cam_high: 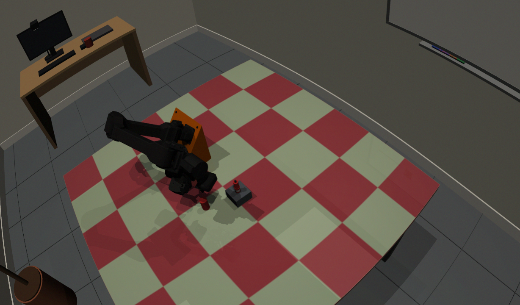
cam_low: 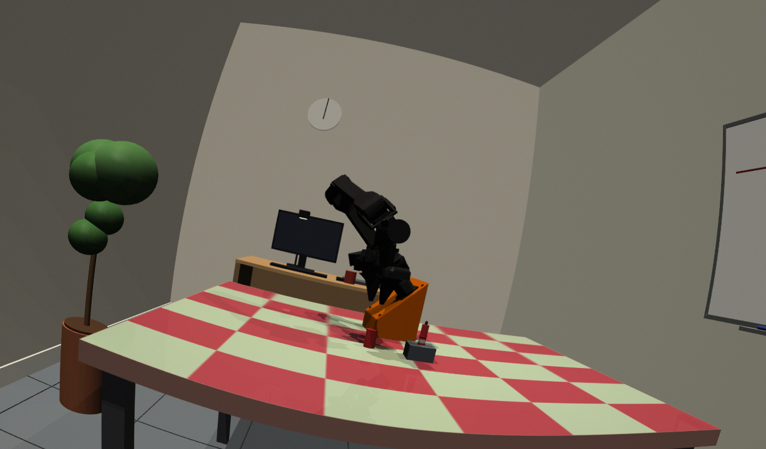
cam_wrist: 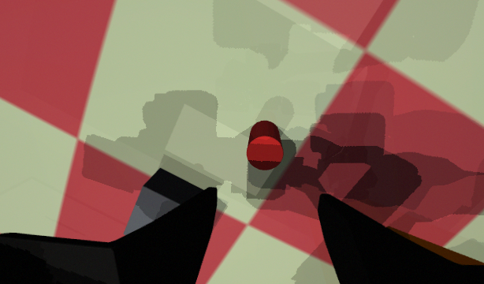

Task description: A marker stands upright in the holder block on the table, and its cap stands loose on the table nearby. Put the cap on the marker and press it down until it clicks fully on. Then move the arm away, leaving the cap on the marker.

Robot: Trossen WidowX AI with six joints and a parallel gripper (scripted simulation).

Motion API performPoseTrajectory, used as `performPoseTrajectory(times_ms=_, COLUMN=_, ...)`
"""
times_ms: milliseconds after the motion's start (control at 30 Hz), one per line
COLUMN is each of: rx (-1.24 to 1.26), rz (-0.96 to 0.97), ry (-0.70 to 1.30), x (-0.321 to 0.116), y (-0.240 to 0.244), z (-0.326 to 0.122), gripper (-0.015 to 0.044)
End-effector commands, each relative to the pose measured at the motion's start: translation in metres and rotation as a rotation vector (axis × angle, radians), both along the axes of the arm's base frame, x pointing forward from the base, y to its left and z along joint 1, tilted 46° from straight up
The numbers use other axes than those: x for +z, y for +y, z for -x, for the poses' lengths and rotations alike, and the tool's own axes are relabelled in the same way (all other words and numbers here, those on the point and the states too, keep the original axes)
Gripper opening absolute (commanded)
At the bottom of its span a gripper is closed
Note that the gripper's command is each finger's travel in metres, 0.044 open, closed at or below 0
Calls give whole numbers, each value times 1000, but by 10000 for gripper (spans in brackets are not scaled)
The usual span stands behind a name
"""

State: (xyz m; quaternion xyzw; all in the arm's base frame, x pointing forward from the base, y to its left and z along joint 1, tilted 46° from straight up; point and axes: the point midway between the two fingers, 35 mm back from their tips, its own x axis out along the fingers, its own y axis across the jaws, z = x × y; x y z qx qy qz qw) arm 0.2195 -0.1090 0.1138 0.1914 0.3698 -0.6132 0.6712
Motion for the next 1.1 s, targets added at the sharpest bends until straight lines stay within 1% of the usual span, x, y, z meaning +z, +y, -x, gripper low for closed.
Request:
performPoseTrajectory(times_ms=0, rx=41, rz=44, ry=76, x=-12, y=0, z=6, gripper=250)
performPoseTrajectory(times_ms=200, rx=41, rz=44, ry=76, x=-12, y=0, z=4, gripper=250)
performPoseTrajectory(times_ms=367, rx=41, rz=45, ry=76, x=-35, y=-23, z=6, gripper=250)
performPoseTrajectory(times_ms=1067, rx=41, rz=44, ry=76, x=-57, y=-45, z=4, gripper=250)
